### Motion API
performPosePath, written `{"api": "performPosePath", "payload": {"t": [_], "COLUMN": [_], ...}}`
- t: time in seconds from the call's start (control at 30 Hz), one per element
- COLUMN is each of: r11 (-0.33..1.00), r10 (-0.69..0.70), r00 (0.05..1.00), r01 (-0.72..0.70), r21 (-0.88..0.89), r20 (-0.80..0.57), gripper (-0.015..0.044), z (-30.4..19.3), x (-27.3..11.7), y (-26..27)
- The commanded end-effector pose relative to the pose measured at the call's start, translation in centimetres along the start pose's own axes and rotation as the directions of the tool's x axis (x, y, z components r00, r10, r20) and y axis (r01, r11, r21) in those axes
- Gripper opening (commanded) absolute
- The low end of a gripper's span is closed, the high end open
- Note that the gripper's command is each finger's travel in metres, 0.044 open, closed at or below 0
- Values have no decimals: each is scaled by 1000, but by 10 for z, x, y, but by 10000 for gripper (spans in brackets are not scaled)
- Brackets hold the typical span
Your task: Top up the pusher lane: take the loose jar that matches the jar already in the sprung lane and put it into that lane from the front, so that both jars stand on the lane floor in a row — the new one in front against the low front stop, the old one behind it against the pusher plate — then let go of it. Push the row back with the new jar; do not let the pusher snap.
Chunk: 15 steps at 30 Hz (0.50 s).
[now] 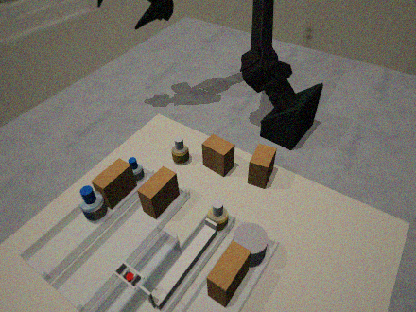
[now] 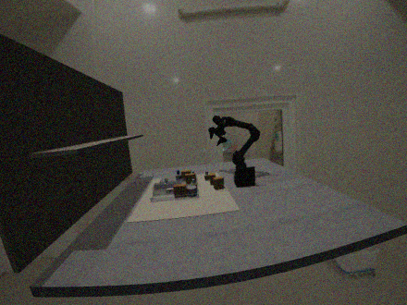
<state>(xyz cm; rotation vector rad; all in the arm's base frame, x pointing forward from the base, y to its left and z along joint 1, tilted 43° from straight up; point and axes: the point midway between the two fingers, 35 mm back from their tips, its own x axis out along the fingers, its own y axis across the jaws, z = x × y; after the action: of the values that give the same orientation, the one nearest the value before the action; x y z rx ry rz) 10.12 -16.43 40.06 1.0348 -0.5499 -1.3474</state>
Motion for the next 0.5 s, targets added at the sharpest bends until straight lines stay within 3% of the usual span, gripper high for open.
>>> {"api": "performPosePath", "payload": {"t": [0.0,0.23,0.47], "r11": [961,639,50], "r10": [-89,-323,-578], "r00": [992,928,810], "r01": [62,68,-90], "r21": [-270,-766,-995], "r20": [-90,-187,-102], "gripper": [440,440,440], "z": [-57,-163,-235], "x": [18,35,28], "y": [-9,-57,-141]}}
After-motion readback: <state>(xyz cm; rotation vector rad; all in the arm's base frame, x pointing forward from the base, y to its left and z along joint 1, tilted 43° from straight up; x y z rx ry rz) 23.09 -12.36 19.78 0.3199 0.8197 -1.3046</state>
